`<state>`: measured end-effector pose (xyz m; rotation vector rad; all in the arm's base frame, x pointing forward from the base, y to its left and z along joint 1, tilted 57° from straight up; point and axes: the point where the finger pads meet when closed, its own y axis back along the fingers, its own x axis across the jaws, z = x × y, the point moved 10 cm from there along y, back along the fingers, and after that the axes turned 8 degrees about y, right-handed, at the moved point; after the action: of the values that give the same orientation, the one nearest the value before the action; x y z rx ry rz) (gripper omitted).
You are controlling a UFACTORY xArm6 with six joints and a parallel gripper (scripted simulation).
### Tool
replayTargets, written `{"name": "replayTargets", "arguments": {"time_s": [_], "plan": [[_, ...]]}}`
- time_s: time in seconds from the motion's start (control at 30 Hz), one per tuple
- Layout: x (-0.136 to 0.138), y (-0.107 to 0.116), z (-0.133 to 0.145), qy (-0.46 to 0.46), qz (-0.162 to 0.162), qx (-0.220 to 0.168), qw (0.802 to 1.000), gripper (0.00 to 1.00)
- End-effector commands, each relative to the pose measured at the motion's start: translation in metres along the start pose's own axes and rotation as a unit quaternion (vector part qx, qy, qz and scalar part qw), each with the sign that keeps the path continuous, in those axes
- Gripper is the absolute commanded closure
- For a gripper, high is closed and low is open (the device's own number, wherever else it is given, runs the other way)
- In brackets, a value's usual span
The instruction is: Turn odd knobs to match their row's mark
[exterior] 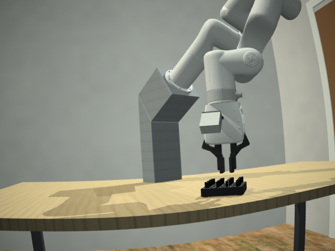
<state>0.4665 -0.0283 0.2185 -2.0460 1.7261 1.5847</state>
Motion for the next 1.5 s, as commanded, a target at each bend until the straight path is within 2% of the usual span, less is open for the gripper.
{"name": "replayTargets", "arguments": {"time_s": [0.0,0.57,1.47], "plan": [[0.000,-0.004,-0.001,0.000,0.000,0.001,1.000,0.81],[0.000,-0.015,-0.001,0.000,0.000,0.001,1.000,0.81],[0.000,-0.016,-0.001,0.000,0.000,0.001,1.000,0.81]]}}
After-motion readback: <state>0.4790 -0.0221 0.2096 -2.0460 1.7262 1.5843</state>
